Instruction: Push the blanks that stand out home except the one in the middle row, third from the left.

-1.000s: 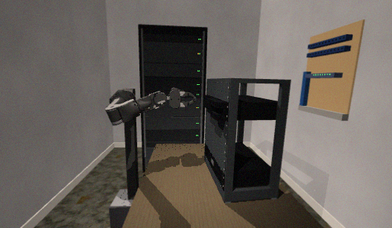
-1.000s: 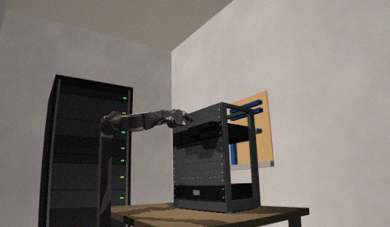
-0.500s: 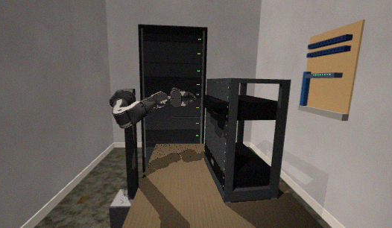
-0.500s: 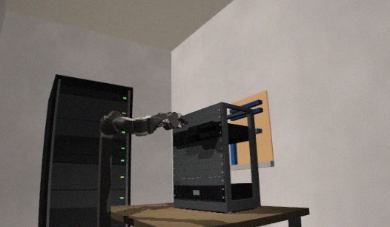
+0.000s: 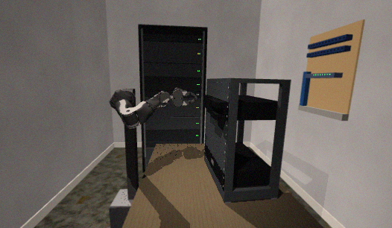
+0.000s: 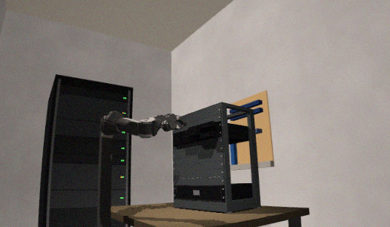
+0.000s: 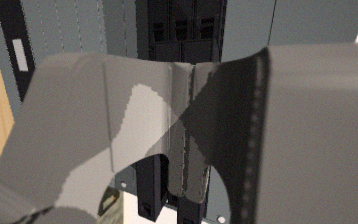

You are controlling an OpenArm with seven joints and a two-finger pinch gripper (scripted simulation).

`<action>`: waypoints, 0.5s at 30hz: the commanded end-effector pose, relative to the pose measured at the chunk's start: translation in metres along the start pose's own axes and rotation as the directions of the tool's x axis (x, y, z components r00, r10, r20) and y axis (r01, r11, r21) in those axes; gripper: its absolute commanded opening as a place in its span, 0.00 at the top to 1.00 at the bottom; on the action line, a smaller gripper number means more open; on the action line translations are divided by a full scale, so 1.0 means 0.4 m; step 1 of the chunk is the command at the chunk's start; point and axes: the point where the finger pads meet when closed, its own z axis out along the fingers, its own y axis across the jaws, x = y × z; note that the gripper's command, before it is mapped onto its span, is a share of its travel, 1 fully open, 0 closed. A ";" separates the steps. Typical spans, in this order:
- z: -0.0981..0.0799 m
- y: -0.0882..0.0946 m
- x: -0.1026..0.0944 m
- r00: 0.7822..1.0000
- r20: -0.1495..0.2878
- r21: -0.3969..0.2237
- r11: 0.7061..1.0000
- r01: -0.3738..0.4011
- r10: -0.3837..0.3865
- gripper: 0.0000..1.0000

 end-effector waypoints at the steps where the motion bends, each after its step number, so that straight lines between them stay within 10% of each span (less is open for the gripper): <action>1: 0.012 0.002 0.002 1.000 -0.002 -0.002 1.000 0.007 -0.007 1.00; 15: 0.150 0.003 0.003 1.000 -0.003 -0.003 1.000 0.008 -0.008 1.00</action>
